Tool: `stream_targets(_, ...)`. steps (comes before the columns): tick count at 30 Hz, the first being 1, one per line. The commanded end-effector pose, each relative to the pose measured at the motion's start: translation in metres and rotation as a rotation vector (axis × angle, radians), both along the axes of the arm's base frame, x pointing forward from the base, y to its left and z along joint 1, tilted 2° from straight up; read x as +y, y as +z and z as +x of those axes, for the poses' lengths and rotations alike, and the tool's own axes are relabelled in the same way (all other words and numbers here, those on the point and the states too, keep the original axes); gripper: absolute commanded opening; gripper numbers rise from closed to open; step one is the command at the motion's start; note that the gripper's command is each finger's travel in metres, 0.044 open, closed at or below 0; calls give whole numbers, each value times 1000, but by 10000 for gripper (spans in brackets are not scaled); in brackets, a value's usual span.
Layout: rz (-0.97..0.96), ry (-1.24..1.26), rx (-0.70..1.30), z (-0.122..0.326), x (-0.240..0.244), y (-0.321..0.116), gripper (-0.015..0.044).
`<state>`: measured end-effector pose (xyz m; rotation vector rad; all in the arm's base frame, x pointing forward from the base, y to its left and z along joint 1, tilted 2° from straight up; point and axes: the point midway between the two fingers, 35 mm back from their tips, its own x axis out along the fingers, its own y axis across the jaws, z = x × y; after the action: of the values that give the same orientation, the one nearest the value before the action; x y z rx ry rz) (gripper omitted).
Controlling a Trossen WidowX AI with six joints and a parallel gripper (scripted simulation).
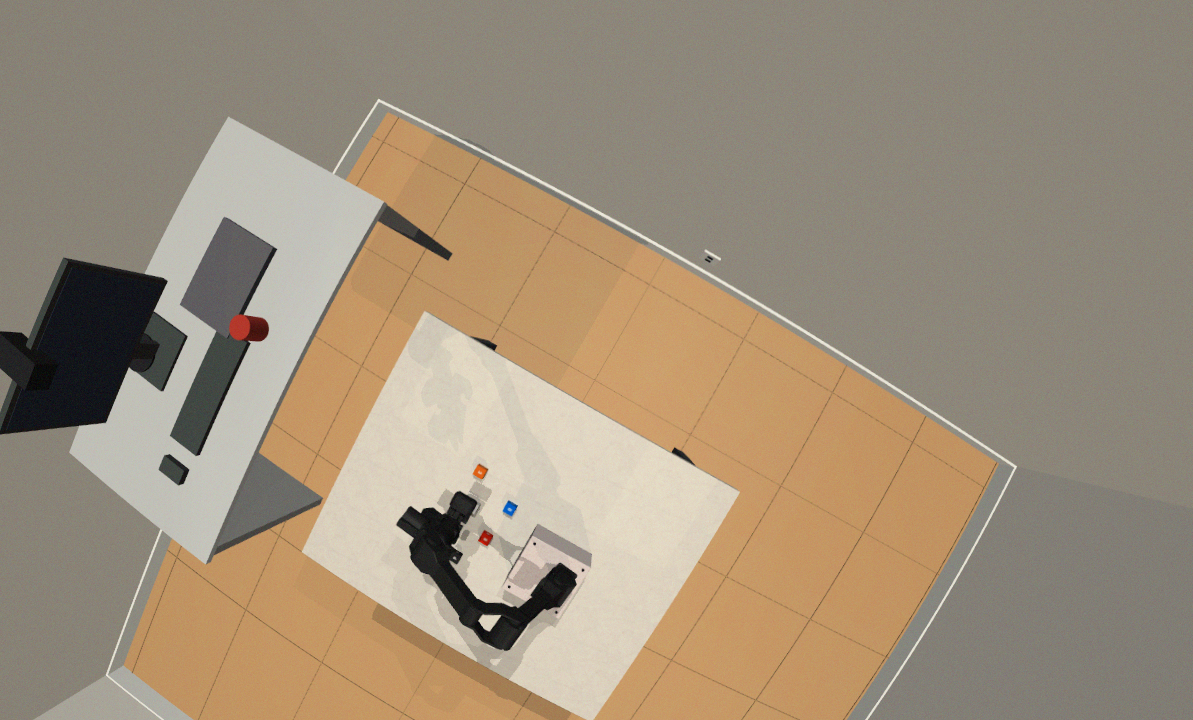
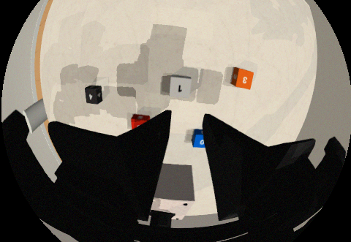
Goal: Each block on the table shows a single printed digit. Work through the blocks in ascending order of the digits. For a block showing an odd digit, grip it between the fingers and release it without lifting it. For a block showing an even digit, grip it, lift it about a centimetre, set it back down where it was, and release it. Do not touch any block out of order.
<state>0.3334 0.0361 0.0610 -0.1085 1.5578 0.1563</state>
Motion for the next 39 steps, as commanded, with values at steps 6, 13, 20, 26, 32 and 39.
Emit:
stream_targets(6,-7,-8,-3,34,-94,-2,120)
stream_targets(13,-7,-8,-3,37,-93,-54,225)
stream_targets(20,-7,-8,-2,35,-91,-83,400)
stream_targets(26,-7,-9,-2,35,-91,-87,400)
stream_targets(32,-7,-9,-3,35,-91,-97,400)
stream_targets(39,-7,-9,-2,35,-91,-108,400)
